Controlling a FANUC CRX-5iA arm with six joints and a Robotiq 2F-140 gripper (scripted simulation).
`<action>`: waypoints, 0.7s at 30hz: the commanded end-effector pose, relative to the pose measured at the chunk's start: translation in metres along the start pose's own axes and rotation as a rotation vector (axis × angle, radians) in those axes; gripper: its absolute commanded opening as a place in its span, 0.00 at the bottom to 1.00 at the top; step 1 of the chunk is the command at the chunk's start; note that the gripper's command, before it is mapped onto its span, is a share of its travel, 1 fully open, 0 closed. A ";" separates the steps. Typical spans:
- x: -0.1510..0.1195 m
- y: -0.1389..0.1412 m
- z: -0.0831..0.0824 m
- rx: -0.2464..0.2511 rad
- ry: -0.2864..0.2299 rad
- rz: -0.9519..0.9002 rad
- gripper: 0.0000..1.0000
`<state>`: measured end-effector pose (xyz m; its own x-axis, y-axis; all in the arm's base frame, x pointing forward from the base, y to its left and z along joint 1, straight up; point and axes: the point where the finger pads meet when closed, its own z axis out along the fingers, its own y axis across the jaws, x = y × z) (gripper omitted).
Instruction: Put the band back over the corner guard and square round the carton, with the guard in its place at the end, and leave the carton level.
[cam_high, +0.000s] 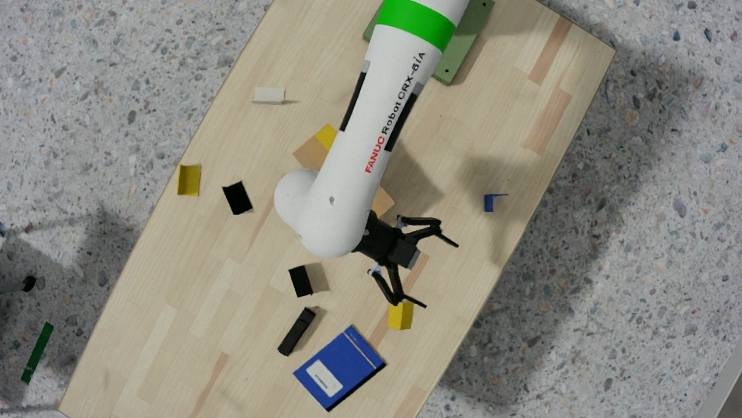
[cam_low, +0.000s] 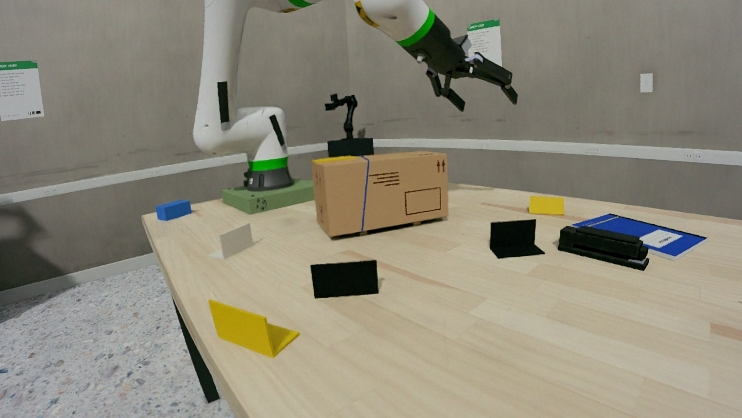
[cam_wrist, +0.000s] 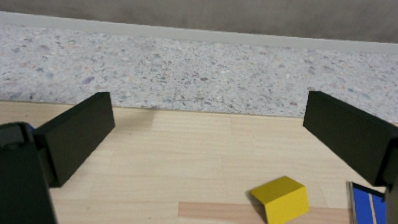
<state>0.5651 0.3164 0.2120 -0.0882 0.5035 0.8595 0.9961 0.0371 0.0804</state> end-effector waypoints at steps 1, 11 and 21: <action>0.001 0.000 -0.001 -0.001 0.000 -0.002 1.00; 0.001 0.000 -0.001 -0.001 0.000 -0.002 1.00; -0.008 -0.008 -0.015 0.041 -0.053 -0.065 1.00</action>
<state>0.5626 0.3114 0.2113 -0.1067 0.5162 0.8498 0.9943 0.0575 0.0899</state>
